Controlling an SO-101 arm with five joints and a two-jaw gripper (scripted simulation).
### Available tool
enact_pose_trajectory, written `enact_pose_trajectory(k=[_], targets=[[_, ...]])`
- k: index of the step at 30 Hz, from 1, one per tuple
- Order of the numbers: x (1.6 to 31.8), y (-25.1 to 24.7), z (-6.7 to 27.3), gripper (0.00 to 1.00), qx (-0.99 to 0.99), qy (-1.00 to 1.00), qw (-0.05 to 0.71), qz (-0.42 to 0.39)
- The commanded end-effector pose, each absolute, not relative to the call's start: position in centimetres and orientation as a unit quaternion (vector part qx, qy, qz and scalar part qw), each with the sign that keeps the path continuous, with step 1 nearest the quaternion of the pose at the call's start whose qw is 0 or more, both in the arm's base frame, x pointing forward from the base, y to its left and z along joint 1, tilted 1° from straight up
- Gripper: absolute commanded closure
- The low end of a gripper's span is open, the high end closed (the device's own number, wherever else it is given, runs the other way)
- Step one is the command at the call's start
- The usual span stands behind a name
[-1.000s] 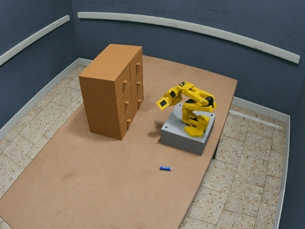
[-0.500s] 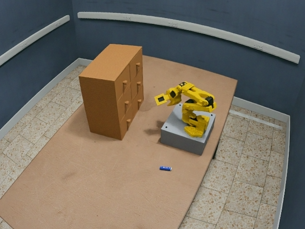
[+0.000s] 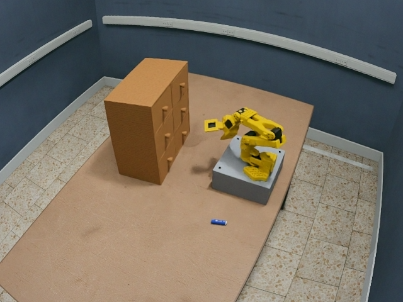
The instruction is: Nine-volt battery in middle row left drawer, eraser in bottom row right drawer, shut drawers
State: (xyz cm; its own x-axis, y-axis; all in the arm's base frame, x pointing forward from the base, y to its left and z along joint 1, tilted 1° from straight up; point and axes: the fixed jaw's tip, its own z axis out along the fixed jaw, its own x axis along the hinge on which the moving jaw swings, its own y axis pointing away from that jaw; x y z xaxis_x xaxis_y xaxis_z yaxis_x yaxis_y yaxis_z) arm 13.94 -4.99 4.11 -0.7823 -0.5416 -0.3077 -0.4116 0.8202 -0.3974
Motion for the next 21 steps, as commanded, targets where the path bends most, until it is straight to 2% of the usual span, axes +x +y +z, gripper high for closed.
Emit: enact_pose_trajectory(k=[1, 21], targets=[[13.69, -4.94, 3.86, 0.79, -0.214, 0.943, 0.209, -0.144], [13.92, -5.06, 4.00, 0.79, 0.004, 0.967, 0.235, -0.097]])
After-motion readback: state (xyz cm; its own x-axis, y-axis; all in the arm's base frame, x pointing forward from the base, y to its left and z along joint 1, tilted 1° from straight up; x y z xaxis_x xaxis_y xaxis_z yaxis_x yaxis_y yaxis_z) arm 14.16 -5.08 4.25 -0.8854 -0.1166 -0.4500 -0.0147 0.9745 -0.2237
